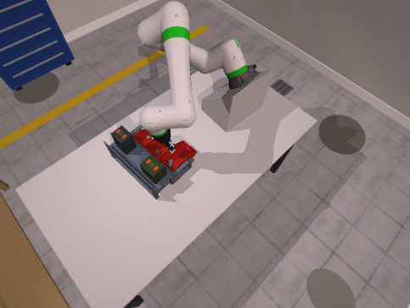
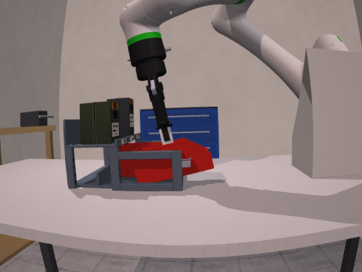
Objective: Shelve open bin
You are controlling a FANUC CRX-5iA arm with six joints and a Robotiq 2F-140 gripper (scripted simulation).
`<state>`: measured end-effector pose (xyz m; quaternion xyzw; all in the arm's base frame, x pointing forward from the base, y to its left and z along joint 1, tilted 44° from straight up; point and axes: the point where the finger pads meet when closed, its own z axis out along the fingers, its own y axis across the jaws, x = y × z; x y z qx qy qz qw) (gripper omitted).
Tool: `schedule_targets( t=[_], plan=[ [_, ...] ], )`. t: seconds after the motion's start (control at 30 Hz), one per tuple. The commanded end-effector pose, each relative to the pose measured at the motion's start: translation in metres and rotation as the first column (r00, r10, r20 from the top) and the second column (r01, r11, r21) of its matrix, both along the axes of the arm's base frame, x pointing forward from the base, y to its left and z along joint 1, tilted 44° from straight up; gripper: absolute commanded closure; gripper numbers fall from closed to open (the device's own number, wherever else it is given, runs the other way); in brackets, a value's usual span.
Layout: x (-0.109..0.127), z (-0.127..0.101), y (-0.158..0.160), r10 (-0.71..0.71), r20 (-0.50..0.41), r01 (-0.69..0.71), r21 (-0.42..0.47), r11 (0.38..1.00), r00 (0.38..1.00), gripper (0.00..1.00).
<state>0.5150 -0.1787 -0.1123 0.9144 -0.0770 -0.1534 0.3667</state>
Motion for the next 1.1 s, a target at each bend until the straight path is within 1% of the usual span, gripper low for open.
schedule_targets(
  t=[0.0, 0.53, 1.07],
  plan=[
    [0.0002, 0.0001, 0.0002, 0.000, 0.000, 0.000, 0.000, 1.000, 1.000, 1.00],
    [0.0008, 0.0000, 0.0001, 0.001, 0.001, -0.001, 0.000, 1.000, 1.000, 1.00],
    [0.0064, -0.0010, -0.0011, 0.010, 0.010, -0.010, 0.000, 1.000, 1.000, 1.00]
  ],
)
